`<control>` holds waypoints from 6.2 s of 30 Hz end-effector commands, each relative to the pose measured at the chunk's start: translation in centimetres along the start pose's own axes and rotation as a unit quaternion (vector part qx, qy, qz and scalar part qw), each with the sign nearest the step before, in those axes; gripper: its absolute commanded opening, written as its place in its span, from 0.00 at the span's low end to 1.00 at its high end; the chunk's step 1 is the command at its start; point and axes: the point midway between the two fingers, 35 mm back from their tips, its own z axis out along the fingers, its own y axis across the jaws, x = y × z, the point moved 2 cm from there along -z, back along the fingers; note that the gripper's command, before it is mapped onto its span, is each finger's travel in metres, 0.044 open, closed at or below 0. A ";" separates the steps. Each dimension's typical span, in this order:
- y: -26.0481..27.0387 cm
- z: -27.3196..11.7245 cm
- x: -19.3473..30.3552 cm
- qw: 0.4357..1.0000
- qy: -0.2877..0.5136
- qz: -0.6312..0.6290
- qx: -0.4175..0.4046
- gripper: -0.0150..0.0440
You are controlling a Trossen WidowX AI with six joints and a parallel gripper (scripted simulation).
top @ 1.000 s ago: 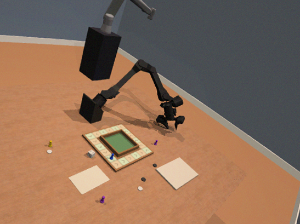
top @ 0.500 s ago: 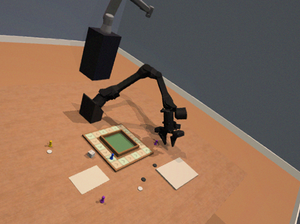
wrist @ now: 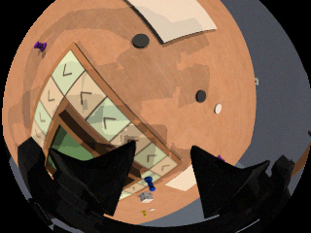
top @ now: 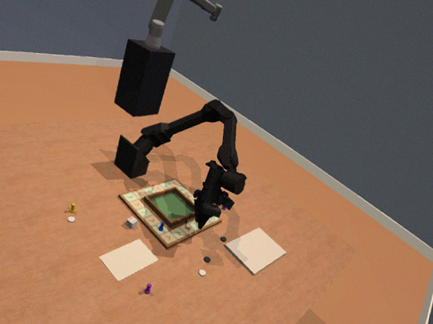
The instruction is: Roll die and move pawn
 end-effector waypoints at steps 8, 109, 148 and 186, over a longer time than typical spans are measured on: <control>-2.9 1.0 16.4 0.971 0.050 0.211 -0.101 0.72; -0.4 -5.8 16.2 0.778 0.092 0.602 -0.153 0.25; 8.5 -6.2 9.1 0.342 0.164 0.921 -0.090 0.25; 10.4 -7.1 6.9 0.372 0.014 0.879 0.299 0.25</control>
